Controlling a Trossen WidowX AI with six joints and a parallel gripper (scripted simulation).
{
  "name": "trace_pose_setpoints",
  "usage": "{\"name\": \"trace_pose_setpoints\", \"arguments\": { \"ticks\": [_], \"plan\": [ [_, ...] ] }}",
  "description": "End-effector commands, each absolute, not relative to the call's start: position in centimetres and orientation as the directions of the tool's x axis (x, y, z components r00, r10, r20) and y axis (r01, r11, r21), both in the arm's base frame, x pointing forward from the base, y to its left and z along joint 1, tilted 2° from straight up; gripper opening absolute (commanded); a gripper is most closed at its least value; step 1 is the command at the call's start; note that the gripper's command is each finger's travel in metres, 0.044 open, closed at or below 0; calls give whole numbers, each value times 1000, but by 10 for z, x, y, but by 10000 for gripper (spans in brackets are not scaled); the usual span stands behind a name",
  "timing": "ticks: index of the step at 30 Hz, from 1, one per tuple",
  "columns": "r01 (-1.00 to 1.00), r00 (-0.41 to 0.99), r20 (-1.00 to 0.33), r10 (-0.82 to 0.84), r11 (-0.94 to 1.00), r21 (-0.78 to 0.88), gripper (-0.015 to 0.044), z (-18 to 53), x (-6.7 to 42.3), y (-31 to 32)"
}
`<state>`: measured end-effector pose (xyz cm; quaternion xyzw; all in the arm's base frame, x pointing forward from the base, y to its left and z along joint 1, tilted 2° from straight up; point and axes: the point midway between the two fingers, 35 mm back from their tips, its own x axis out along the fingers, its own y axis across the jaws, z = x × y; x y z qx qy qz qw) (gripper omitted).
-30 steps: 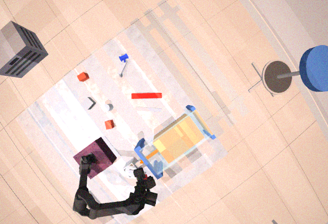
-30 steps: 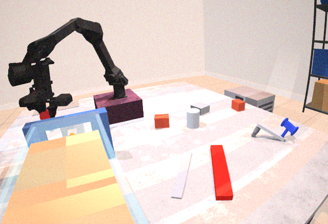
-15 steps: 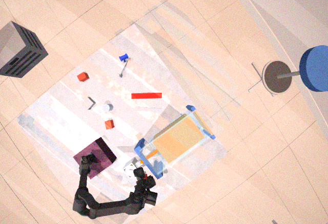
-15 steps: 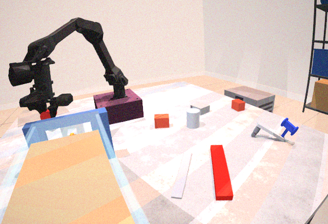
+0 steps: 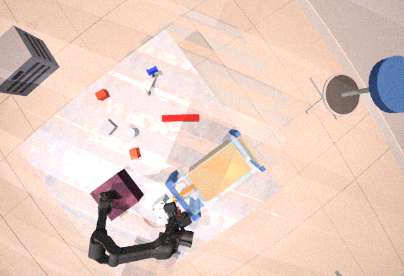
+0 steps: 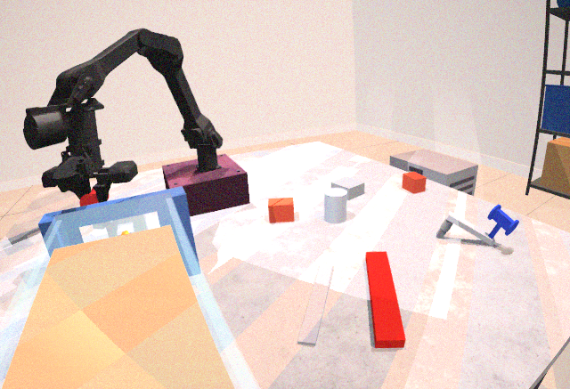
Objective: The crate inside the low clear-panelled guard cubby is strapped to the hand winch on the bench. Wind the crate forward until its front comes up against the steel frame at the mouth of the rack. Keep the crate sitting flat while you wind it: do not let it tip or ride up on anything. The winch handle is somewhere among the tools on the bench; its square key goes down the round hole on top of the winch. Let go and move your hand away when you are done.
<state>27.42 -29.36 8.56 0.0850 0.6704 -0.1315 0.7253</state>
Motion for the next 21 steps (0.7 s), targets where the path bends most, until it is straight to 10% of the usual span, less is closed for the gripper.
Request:
{"name": "trace_pose_setpoints", "arguments": {
  "ticks": [1,21],
  "plan": [
    [288,67,-997,-39,958,-18,0,82,280,-273],
    [287,67,-997,-36,958,-16,0,81,283,-248]
  ]
}}
